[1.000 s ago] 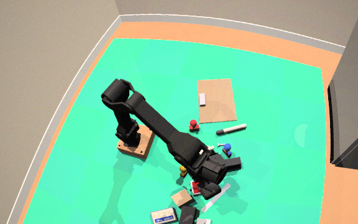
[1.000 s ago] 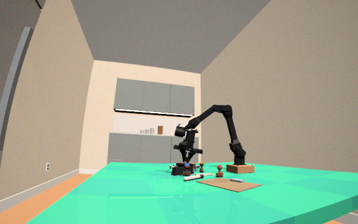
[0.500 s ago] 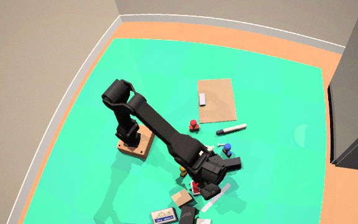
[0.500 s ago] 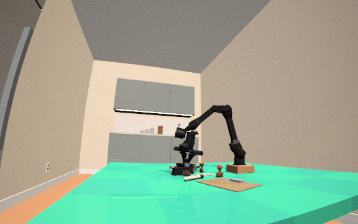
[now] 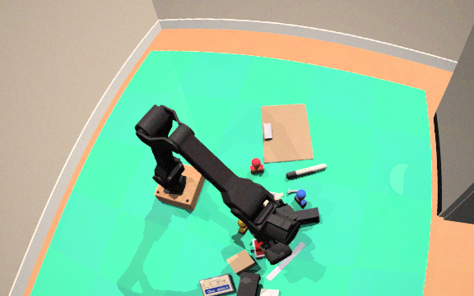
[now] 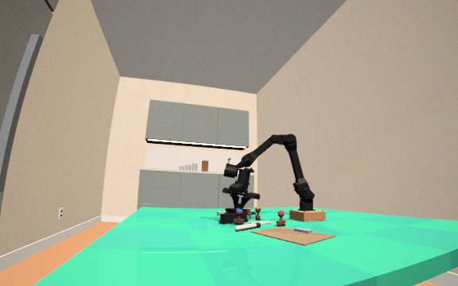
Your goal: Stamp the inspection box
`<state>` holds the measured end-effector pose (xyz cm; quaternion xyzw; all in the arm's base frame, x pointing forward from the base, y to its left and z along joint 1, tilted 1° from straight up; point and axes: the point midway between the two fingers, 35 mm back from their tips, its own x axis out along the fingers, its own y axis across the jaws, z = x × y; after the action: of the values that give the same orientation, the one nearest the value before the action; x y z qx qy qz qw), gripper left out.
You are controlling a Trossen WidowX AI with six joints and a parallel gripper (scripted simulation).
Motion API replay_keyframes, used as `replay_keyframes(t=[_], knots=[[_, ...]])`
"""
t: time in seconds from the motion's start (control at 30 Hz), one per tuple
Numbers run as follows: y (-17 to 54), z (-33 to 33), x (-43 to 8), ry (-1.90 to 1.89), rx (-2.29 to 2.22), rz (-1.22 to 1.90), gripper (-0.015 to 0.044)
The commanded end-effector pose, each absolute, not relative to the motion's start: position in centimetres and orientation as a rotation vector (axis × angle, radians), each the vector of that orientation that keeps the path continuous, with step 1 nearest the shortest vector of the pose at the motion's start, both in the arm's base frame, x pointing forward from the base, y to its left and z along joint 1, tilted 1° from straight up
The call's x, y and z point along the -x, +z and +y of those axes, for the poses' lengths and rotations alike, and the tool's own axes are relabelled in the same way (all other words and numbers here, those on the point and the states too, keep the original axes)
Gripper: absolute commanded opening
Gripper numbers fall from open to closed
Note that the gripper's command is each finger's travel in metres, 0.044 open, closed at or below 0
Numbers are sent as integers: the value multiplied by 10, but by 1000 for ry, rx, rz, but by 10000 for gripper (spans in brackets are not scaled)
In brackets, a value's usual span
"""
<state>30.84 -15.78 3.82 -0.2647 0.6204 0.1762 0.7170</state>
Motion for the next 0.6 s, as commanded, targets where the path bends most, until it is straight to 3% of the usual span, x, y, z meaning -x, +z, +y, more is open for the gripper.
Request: replay_keyframes(t=[0.0, 0.57], knots=[[36, -158, -307, 390, 587, 1377, 0], [33, -158, -307, 390, 587, 1377, 0]])
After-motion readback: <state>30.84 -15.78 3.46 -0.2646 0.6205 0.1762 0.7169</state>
